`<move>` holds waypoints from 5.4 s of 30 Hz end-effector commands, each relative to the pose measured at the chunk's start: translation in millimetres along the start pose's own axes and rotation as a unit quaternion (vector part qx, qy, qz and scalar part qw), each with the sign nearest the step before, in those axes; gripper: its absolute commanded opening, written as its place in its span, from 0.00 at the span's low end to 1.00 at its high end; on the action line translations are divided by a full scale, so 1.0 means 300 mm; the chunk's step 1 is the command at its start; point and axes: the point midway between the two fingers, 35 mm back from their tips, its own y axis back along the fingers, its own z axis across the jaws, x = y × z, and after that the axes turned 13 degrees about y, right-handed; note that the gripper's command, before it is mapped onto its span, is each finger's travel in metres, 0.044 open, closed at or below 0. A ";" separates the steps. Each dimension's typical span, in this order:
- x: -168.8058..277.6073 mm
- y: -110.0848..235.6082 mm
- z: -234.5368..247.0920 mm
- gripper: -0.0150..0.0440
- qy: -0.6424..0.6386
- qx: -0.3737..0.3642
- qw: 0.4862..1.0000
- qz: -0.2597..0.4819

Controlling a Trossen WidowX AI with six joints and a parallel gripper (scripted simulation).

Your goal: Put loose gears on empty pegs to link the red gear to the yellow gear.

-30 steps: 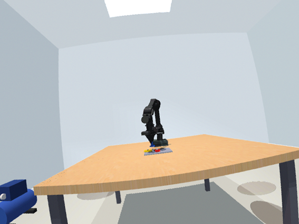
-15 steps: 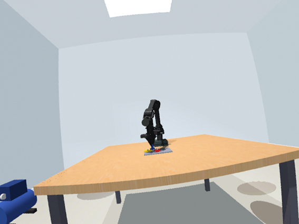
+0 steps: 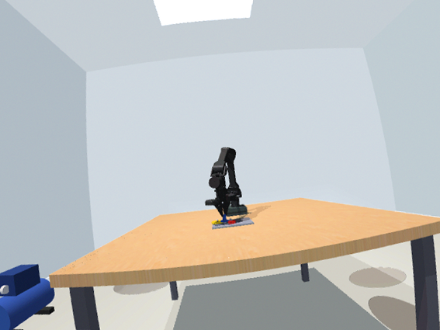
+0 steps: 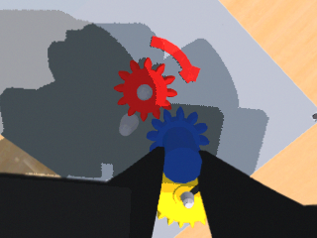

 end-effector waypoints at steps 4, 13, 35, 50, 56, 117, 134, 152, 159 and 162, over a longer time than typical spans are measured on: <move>-0.004 -0.005 0.000 0.25 0.064 0.000 0.998 -0.002; -0.002 -0.010 0.001 0.25 0.183 0.000 0.983 -0.002; -0.002 -0.021 0.003 0.25 0.044 0.000 0.999 -0.002; -0.006 0.105 -0.002 0.49 0.098 0.000 0.995 -0.002; -0.005 0.125 -0.001 0.54 0.096 0.000 0.995 -0.001; -0.235 0.311 0.168 1.00 0.096 -0.002 0.995 0.000; -0.594 0.423 0.907 1.00 0.095 -0.009 0.995 -0.010; -0.591 0.441 1.022 1.00 0.095 -0.011 0.995 -0.010; -0.591 0.441 1.022 1.00 0.095 -0.011 0.995 -0.010; -0.591 0.441 1.022 1.00 0.095 -0.011 0.995 -0.010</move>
